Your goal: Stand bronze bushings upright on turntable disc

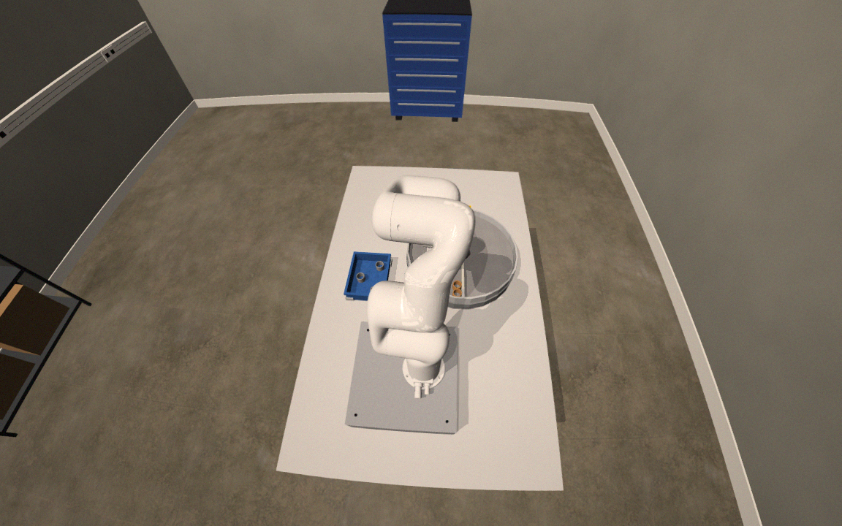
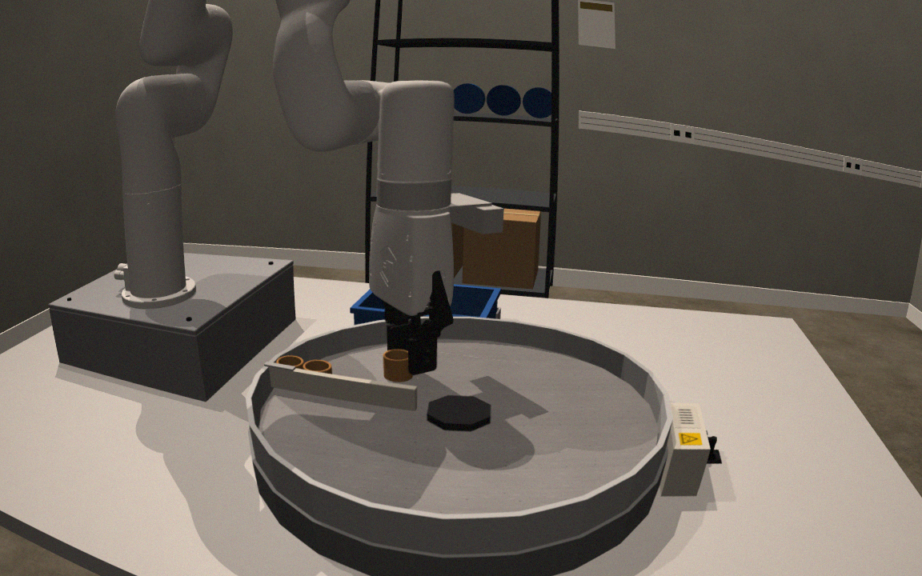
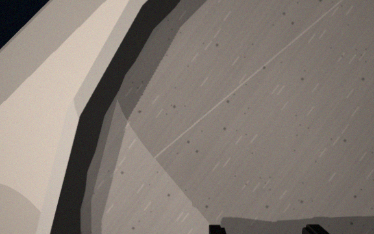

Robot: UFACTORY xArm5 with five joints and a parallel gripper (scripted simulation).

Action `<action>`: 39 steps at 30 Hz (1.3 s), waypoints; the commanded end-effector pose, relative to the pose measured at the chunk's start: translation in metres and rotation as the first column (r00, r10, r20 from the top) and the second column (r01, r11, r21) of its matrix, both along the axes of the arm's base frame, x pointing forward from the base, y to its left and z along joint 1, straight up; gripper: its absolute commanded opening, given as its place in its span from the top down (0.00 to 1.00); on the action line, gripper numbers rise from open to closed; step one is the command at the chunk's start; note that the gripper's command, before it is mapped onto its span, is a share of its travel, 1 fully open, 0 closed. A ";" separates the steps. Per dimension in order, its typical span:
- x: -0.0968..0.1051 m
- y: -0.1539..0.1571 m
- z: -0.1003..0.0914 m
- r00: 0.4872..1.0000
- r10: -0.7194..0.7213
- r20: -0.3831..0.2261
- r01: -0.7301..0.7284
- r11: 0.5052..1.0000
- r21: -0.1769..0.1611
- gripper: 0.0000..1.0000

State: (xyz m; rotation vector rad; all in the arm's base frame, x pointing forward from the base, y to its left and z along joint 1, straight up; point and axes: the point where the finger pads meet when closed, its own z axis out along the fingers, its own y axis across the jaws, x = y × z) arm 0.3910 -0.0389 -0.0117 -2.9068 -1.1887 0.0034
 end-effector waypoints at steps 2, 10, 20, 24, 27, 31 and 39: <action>0.001 0.000 0.002 1.000 0.000 0.003 0.000 1.000 0.000 0.58; 0.001 0.000 0.020 1.000 0.000 0.003 0.000 1.000 0.000 0.58; 0.001 0.000 0.045 1.000 0.000 0.003 0.000 1.000 0.000 0.58; 0.001 0.000 0.045 1.000 0.000 0.003 0.000 1.000 0.000 0.58; 0.001 0.000 0.045 1.000 0.000 0.003 0.000 1.000 0.000 0.58; 0.001 0.000 0.046 1.000 0.000 0.003 0.000 1.000 0.000 0.00; 0.001 0.000 0.106 1.000 0.000 0.003 0.000 1.000 0.000 0.00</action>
